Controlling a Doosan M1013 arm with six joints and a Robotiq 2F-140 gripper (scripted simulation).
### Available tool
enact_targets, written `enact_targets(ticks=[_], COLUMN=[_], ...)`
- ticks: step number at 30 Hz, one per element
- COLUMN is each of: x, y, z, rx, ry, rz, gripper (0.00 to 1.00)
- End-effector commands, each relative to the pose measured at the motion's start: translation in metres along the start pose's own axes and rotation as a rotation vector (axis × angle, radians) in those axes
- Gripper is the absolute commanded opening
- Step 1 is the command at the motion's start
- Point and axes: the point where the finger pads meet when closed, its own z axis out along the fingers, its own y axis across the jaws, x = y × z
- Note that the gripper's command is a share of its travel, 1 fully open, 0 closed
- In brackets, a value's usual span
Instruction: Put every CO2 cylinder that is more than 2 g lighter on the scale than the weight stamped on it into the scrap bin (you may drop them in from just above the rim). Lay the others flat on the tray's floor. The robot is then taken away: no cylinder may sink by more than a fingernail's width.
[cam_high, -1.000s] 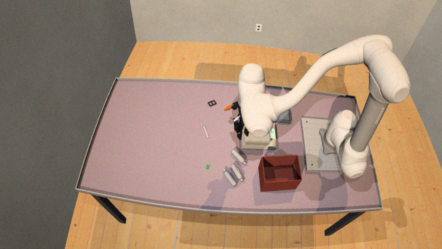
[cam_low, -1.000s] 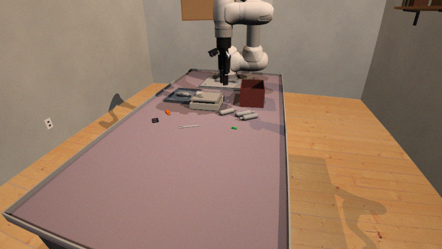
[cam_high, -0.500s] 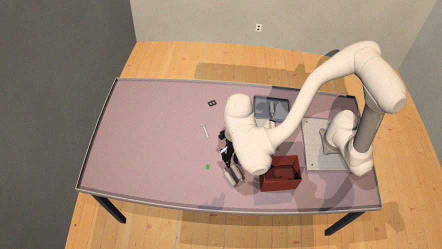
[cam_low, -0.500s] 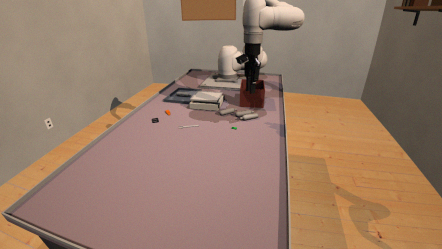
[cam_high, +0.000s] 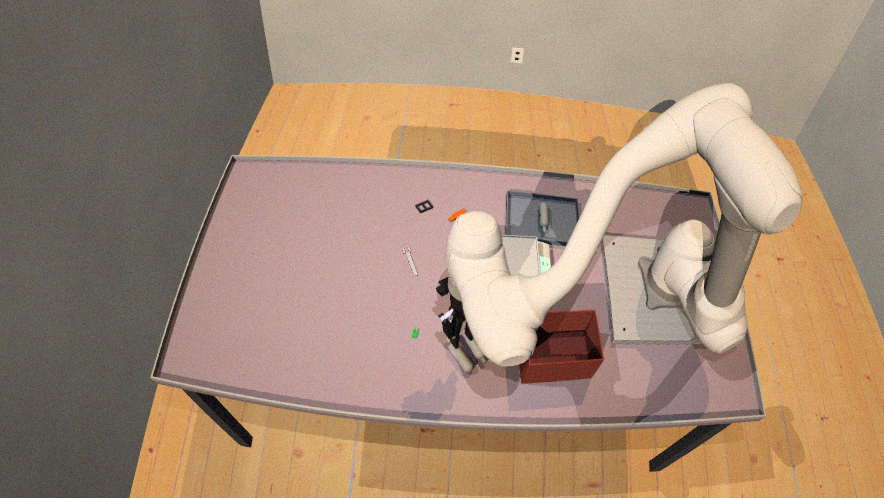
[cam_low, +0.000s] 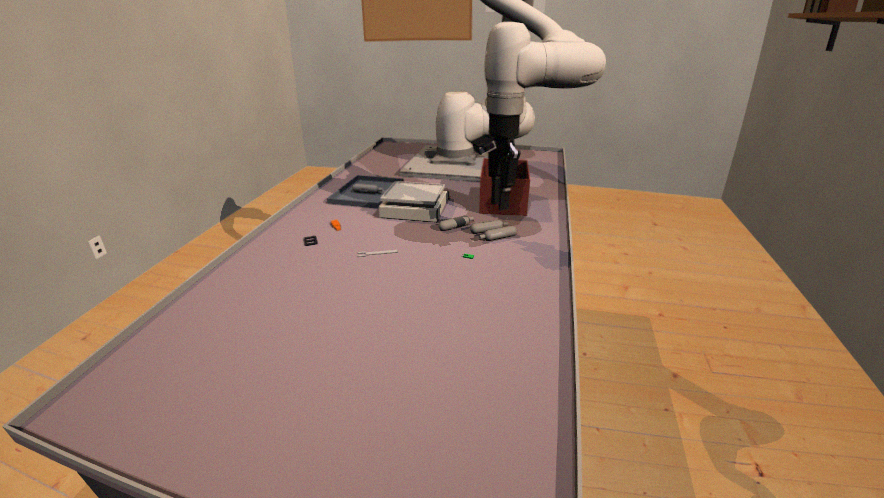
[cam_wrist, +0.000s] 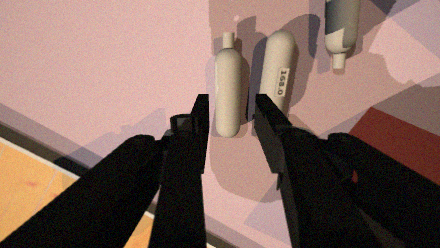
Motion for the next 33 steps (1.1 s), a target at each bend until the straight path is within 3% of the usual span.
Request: enact_targets(ticks=[1,12,33], x=[0.0,0.0,0.0], y=[0.0,-0.001,-0.001], z=[0.015,0.057,0.063], rx=[0.001,0.001,0.001], ry=[0.0,0.0,0.0], rz=[0.0,0.0,0.0], gripper=[0.31,0.31,0.31])
